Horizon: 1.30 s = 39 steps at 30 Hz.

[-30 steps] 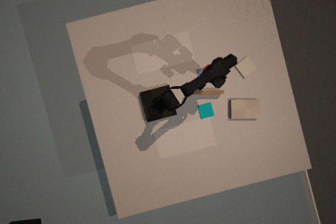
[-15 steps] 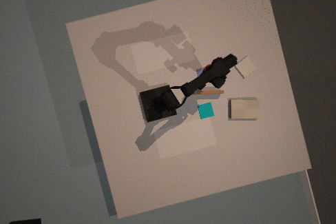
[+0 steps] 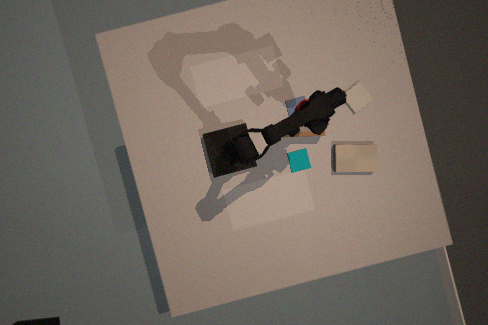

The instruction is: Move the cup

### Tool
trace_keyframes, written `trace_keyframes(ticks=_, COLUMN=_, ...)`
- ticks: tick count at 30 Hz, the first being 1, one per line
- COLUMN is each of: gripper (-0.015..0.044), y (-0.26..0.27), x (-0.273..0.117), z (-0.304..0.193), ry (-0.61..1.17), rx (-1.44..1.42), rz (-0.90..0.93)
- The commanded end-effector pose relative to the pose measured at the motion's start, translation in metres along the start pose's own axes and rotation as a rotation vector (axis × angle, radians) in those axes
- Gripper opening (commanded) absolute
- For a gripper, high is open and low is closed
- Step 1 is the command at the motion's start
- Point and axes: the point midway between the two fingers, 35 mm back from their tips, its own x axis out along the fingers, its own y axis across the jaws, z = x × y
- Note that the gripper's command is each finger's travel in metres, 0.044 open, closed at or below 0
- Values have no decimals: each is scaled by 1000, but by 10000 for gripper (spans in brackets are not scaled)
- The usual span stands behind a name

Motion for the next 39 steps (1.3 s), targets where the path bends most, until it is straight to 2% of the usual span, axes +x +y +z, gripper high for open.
trace_keyframes(ticks=1, gripper=0, y=-6, x=0, z=6, ry=2, rx=-5, rz=3)
trace_keyframes(ticks=39, gripper=0, y=-59, x=-2, z=68, ry=-3, rx=-6, rz=-2)
